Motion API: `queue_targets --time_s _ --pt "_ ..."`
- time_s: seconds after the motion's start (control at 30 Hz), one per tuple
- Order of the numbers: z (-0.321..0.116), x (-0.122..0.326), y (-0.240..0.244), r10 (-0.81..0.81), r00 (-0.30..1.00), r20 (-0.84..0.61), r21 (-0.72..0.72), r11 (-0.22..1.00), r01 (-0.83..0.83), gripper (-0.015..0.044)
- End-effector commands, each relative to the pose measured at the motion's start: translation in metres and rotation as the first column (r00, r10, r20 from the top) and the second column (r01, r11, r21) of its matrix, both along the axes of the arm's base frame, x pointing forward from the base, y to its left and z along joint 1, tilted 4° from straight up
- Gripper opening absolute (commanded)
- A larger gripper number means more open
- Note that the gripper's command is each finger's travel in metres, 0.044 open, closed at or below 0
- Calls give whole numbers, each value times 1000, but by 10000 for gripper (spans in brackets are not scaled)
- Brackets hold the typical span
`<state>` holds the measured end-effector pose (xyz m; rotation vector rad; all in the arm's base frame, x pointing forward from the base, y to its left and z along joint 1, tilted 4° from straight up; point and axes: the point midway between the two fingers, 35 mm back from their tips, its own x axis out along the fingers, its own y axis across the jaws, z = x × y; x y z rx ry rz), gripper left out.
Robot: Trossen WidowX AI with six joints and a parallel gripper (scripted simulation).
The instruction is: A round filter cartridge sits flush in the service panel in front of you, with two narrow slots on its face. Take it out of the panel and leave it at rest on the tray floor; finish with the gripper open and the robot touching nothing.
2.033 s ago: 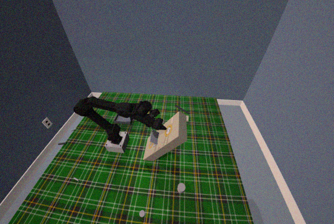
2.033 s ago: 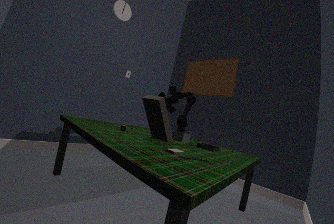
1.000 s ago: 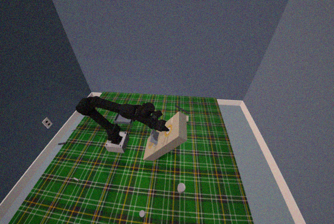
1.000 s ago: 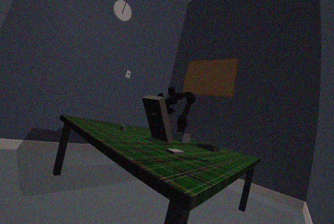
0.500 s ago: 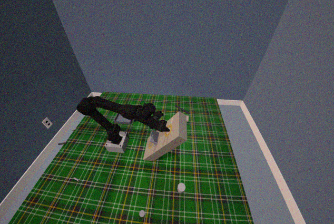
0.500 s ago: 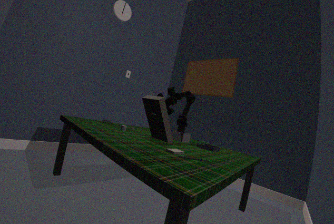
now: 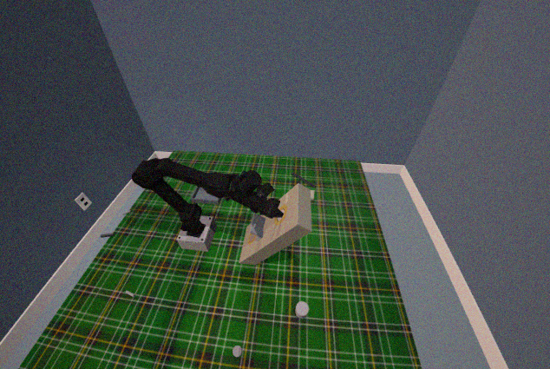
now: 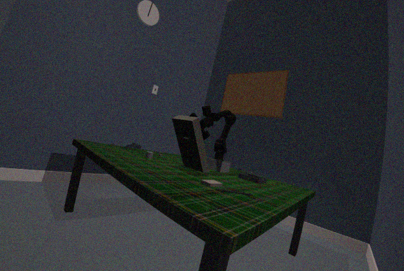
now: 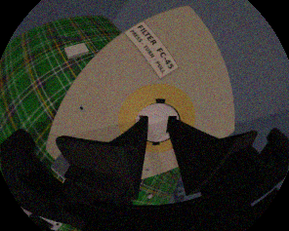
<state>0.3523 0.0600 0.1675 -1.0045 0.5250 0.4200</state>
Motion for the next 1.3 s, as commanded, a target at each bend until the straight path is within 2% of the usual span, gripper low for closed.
queue_targets --time_s 0.0,0.23,0.53,0.6,0.67,0.97,1.27 --pt "-1 3 1 5 1000 3 -3 1000 -5 109" --pt "-2 4 1 5 1000 3 -3 1000 -5 109" --pt "-1 1 0 0 1000 0 0 1000 0 49" --pt "-1 1 0 0 1000 0 0 1000 0 0" --pt "-1 1 0 -3 1000 -1 4 1000 3 0" --pt "-2 4 1 -165 985 -44 229 958 171 0" --pt "-3 5 1 -322 937 -135 448 824 348 0"
